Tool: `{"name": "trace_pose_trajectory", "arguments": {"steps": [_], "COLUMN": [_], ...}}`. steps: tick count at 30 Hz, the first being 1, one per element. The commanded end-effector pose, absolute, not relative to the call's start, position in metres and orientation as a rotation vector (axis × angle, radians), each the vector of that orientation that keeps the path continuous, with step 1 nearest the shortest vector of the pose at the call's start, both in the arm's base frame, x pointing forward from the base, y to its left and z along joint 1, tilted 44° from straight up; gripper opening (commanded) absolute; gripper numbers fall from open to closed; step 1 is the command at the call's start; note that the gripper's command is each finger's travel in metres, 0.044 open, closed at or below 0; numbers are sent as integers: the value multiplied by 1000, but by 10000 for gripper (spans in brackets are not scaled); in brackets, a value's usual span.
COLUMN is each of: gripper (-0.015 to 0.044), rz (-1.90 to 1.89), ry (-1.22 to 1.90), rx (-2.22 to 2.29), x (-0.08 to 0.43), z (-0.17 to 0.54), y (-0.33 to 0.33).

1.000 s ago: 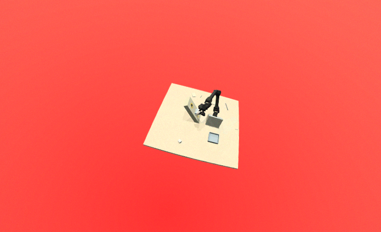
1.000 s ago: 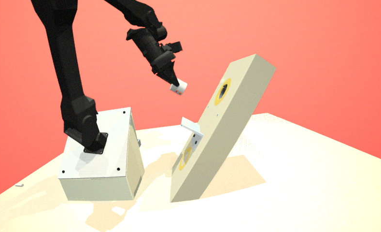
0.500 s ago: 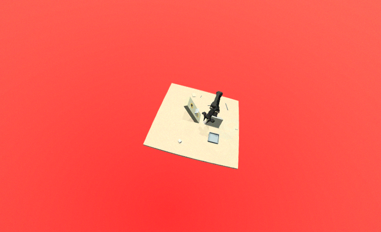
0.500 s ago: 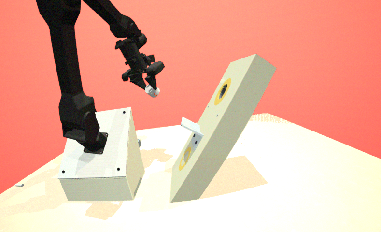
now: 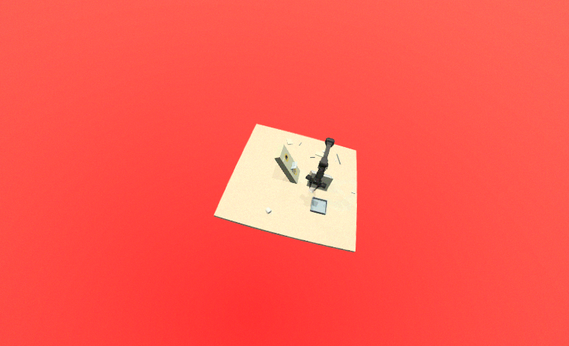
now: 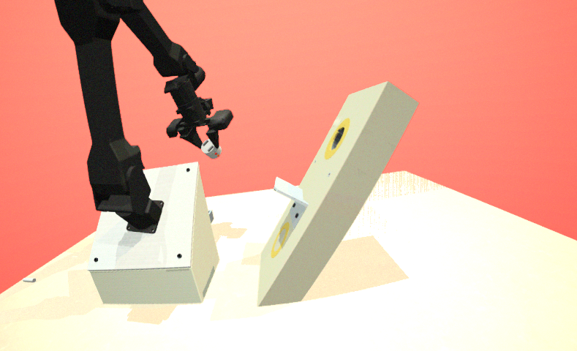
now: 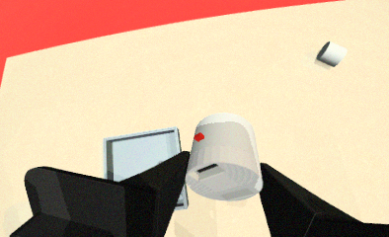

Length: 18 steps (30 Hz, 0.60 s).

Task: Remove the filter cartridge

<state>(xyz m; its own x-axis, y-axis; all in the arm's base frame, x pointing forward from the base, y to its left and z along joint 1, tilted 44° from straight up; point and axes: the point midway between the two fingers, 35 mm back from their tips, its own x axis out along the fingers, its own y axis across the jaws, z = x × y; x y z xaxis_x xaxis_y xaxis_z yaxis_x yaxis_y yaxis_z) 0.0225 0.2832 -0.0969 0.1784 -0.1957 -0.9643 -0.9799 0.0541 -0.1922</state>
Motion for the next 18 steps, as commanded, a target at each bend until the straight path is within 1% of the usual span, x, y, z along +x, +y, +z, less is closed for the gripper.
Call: {"name": "trace_pose_trajectory", "arguments": {"steps": [1, 12, 15, 18], "gripper": [0, 0, 0, 0], "rz": [1017, 1312, 1387, 1405], "ry": [1250, 1284, 1293, 1296], "rx": [-1420, -1537, -1569, -1577], "x": [-4, -70, -83, -85], "z": [-118, -169, -178, -180], "y": [269, 208, 189, 184]}}
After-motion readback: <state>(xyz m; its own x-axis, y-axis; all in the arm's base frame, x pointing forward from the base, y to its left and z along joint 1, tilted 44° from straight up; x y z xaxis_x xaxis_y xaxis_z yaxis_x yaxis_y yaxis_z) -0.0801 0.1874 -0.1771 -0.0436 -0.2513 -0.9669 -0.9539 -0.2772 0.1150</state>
